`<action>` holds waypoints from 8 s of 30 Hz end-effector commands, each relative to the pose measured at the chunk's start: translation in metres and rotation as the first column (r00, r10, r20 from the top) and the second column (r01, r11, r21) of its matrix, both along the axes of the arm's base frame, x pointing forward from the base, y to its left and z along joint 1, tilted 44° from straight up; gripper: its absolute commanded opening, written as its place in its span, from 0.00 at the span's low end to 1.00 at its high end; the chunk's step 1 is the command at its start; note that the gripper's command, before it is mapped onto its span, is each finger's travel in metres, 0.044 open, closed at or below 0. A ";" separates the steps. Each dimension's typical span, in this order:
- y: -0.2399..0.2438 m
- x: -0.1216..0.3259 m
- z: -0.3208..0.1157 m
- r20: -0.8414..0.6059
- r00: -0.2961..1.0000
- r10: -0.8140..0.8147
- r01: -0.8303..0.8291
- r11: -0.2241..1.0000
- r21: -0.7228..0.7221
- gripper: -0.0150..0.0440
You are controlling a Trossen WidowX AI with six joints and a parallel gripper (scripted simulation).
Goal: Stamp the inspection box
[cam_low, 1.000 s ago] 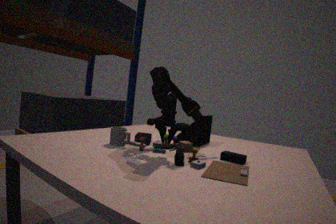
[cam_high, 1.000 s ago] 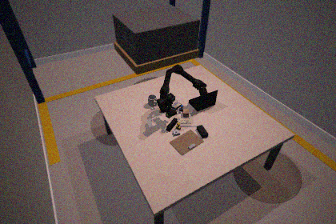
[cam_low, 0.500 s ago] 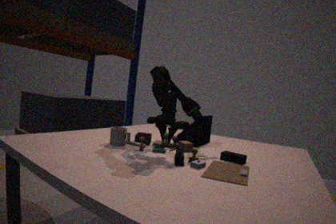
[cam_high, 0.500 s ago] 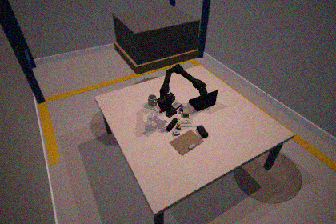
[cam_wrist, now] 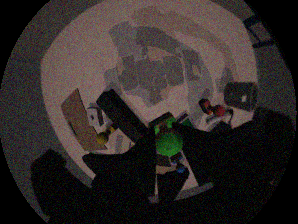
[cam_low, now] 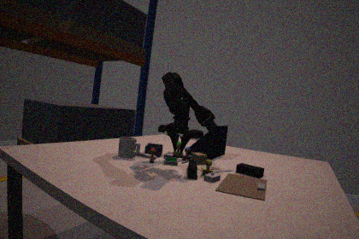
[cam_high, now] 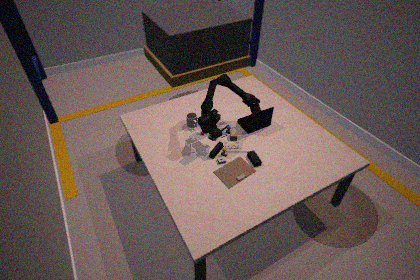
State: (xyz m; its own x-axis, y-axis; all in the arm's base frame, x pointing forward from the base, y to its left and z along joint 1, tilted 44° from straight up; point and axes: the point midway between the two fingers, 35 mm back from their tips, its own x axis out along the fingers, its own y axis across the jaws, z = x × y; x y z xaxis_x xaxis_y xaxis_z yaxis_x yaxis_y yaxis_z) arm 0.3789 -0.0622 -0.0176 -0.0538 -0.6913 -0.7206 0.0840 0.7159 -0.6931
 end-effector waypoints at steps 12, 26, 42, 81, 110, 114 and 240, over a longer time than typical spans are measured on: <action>0.007 0.002 0.008 0.011 1.000 -0.001 0.001 1.000 0.006 0.25; 0.012 0.002 0.013 0.010 1.000 -0.001 0.001 1.000 0.005 0.25; -0.015 -0.038 0.044 0.007 1.000 -0.001 0.001 1.000 0.005 0.25; -0.043 -0.073 0.049 0.006 1.000 -0.002 0.002 1.000 0.002 0.25; -0.056 -0.074 0.036 0.007 1.000 -0.003 0.003 1.000 0.000 0.25; -0.058 -0.074 0.034 0.007 1.000 -0.003 0.003 1.000 -0.001 0.25; -0.074 -0.077 0.018 0.013 1.000 -0.009 0.009 1.000 -0.005 0.25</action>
State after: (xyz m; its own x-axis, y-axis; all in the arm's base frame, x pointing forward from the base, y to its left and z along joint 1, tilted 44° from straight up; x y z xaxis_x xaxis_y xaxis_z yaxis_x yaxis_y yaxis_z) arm 0.3026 -0.1339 0.0014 -0.0484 -0.6906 -0.7216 0.0981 0.7157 -0.6915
